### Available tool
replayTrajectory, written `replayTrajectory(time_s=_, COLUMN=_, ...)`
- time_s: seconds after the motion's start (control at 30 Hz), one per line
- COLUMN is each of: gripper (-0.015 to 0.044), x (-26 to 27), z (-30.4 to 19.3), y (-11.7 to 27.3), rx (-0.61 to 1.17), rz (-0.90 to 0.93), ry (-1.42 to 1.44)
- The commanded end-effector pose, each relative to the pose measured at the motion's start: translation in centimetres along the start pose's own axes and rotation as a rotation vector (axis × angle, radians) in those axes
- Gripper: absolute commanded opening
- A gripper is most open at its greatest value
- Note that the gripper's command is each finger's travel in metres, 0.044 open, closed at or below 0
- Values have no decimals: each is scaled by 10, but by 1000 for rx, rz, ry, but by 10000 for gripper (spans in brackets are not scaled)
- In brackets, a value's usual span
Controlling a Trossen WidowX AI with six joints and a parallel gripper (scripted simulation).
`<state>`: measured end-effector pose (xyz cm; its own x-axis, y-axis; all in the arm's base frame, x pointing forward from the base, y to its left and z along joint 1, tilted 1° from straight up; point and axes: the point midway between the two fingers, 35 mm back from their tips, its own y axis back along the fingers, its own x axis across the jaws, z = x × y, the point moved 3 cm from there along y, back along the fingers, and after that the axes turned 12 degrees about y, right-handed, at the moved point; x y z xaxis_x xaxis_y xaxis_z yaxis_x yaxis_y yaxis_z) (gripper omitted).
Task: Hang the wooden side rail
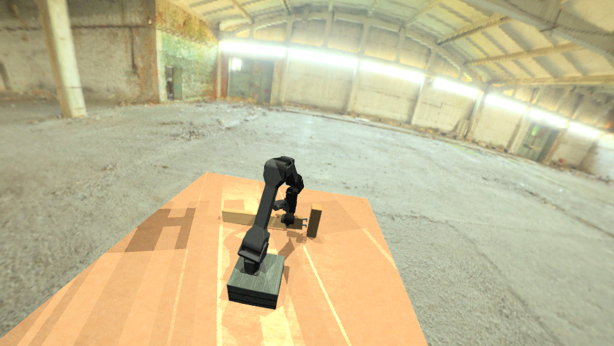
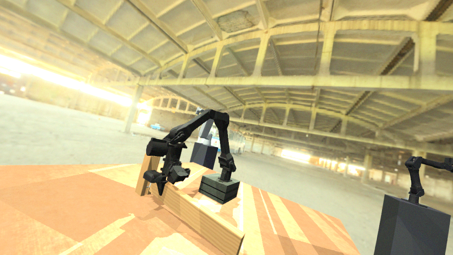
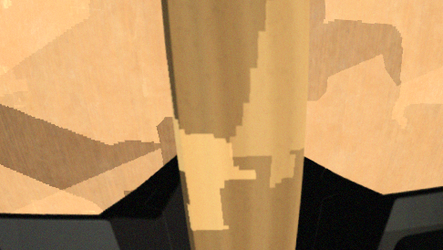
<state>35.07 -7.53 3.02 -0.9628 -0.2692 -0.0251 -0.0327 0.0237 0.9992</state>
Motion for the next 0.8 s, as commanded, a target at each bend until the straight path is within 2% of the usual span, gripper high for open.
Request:
replayTrajectory(time_s=0.0, gripper=0, x=-2, z=-2, y=2, rx=3, rz=-9, ry=5)
replayTrajectory(time_s=0.77, gripper=0, x=-4, z=-4, y=3, rx=3, rz=-9, ry=5)
